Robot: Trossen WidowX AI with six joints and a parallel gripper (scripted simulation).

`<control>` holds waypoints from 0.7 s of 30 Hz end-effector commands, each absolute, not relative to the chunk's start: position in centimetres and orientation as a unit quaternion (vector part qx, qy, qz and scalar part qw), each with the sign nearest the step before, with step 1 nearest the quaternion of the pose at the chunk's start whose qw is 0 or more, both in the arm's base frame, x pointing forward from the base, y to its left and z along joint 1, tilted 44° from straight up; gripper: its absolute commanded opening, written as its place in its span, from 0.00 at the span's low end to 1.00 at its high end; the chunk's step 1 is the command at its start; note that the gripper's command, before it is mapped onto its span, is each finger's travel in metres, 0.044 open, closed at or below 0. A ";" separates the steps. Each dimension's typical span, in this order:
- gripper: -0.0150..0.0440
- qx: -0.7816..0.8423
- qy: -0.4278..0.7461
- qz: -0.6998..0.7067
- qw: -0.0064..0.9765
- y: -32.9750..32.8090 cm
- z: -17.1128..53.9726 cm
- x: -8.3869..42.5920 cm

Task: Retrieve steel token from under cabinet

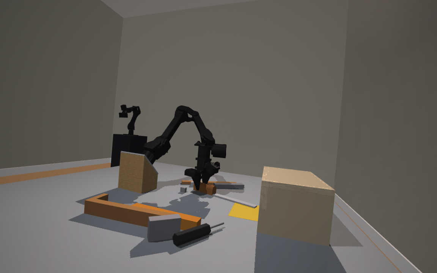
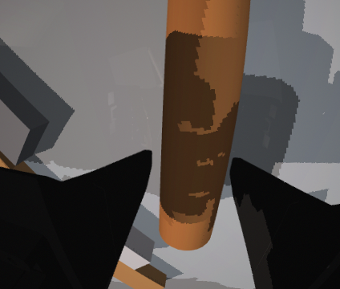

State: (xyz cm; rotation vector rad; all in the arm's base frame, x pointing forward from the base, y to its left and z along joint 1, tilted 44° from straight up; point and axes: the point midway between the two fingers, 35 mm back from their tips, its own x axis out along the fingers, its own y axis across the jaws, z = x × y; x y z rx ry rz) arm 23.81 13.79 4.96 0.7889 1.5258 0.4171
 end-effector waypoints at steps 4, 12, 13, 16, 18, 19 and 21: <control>0.71 0.345 0.669 0.181 0.633 13.7 5.0 23.8; 0.71 0.346 0.669 0.181 0.633 13.8 5.0 23.7; 0.71 0.345 0.669 0.182 0.633 13.8 4.9 23.7; 0.67 0.345 0.667 0.182 0.634 13.8 5.0 23.8; 0.58 0.345 0.667 0.182 0.634 13.8 5.0 23.8; 0.53 0.345 0.667 0.182 0.634 13.8 5.0 23.8; 0.48 0.345 0.667 0.182 0.634 13.8 5.0 23.8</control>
